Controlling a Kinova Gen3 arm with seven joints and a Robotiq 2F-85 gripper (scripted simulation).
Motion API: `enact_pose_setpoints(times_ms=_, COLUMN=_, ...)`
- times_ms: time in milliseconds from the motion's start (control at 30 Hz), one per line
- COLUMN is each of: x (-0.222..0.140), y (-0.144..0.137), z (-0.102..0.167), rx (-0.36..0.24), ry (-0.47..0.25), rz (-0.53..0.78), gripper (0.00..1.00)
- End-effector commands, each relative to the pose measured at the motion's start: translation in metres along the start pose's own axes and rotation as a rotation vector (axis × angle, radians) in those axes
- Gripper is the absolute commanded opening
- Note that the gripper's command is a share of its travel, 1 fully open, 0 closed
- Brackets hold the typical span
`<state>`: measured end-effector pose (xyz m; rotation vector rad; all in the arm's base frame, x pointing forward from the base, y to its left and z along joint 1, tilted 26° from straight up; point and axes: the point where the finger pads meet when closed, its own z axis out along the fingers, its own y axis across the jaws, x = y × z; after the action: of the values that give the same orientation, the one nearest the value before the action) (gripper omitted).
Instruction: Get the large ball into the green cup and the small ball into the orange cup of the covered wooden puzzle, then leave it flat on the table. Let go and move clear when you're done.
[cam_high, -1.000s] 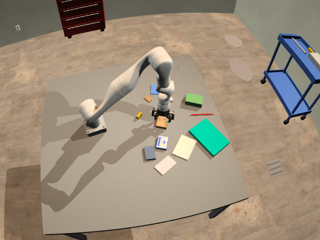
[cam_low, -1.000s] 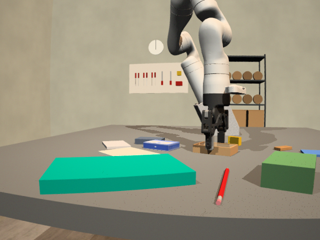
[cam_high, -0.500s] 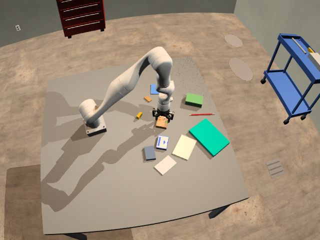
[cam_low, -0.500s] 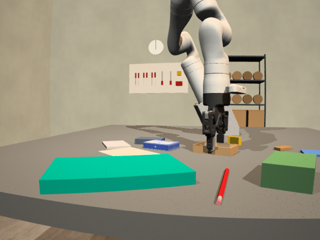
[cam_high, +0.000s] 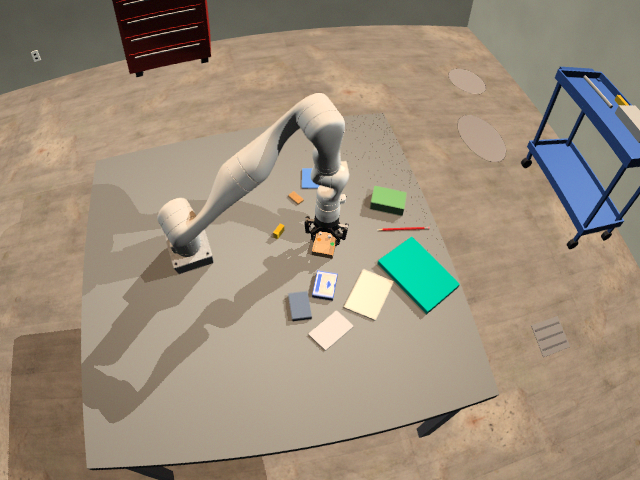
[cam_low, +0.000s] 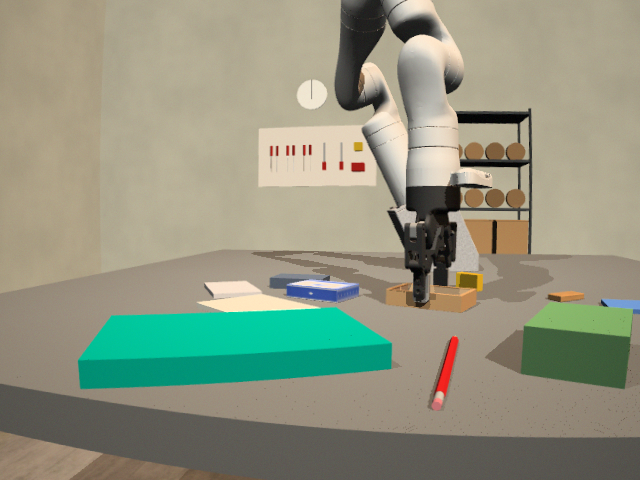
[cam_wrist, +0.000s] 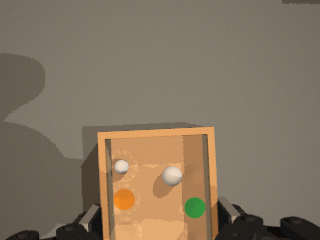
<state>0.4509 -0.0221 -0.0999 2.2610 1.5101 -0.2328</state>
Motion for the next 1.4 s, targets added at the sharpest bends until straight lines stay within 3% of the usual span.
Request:
enact_pose_setpoints(times_ms=0, x=0.000, y=0.000, z=0.000, rx=0.000, ry=0.000, rz=0.000, gripper=0.73)
enact_pose_setpoints(times_ms=933, x=0.000, y=0.000, z=-0.005, rx=0.000, ry=0.000, rz=0.000, gripper=0.73)
enact_pose_setpoints(times_ms=1367, x=0.000, y=0.000, z=-0.027, rx=0.000, ry=0.000, rz=0.000, gripper=0.73)
